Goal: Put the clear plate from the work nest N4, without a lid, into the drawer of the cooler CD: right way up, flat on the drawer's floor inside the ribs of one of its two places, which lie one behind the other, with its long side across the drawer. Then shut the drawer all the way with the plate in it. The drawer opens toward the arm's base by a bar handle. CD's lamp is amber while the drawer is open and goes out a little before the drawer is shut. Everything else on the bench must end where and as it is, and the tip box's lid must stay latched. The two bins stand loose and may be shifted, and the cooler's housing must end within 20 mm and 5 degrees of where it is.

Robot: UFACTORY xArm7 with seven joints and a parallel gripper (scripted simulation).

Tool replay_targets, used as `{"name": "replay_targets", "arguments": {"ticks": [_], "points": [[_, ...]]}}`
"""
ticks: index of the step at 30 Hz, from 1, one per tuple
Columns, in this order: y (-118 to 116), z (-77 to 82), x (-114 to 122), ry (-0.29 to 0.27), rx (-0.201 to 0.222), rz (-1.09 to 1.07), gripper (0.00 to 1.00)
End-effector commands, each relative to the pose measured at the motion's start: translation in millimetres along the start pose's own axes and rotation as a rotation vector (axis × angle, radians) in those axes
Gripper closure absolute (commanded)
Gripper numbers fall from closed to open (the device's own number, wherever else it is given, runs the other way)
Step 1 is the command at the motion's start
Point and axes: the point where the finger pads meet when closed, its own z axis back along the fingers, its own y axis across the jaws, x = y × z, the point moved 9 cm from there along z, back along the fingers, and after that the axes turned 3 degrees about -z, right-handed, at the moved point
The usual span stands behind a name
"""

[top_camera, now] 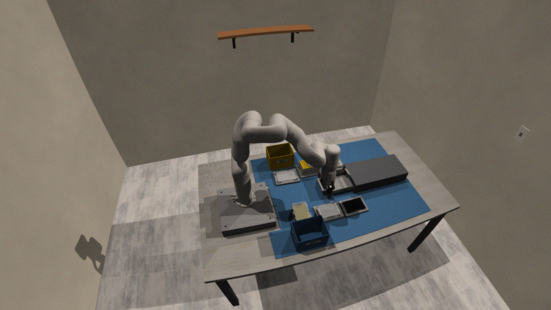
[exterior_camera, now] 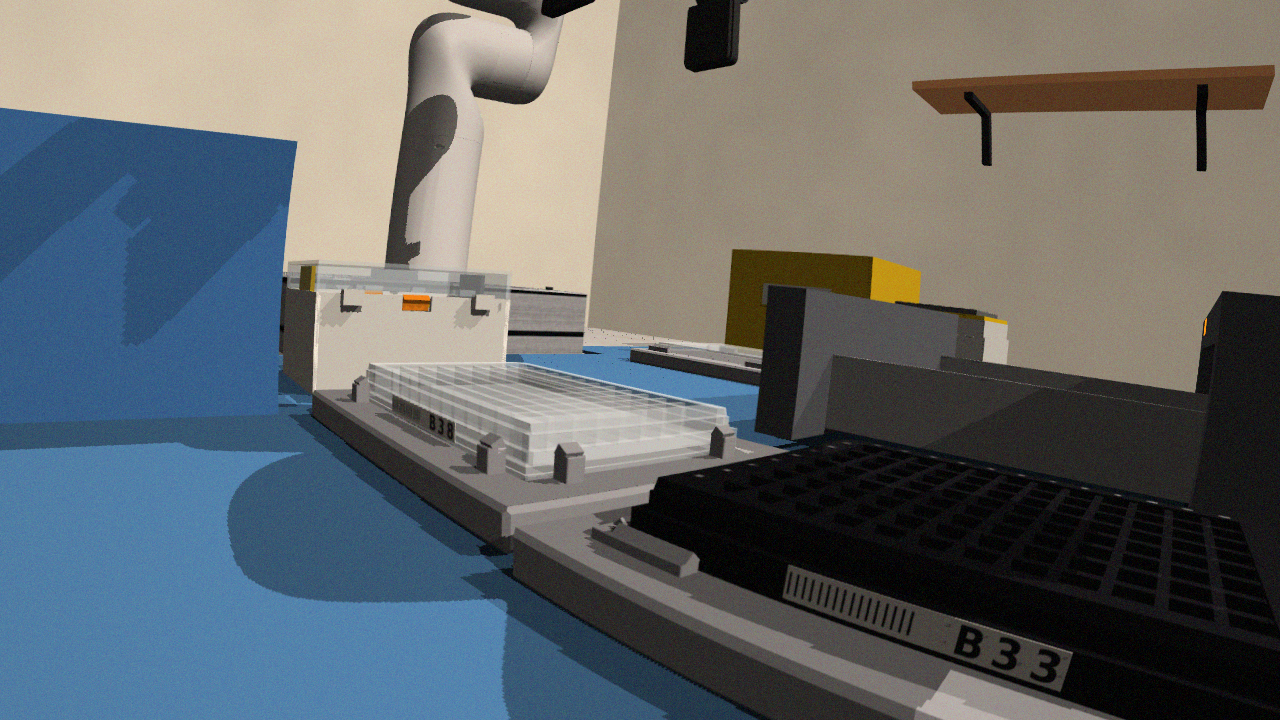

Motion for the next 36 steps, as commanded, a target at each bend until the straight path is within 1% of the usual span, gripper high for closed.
{"name": "replay_targets", "arguments": {"ticks": [1,3,5,11,12,31,36], "points": [[24,-11.4,-11,0.004,-0.002,0.001,0.0],[33,-15.9,-13,0.004,-0.002,0.001,0.0],[33,-15.9,-13,0.004,-0.002,0.001,0.0],[58,-29.2,-22,0.004,-0.001,0.001,0.0],[59,-29.7,-22,0.004,-0.001,0.001,0.0],[59,-29.7,-22,0.004,-0.001,0.001,0.0],[59,-38.1,-22,0.004,-0.001,0.001,0.0]]}}
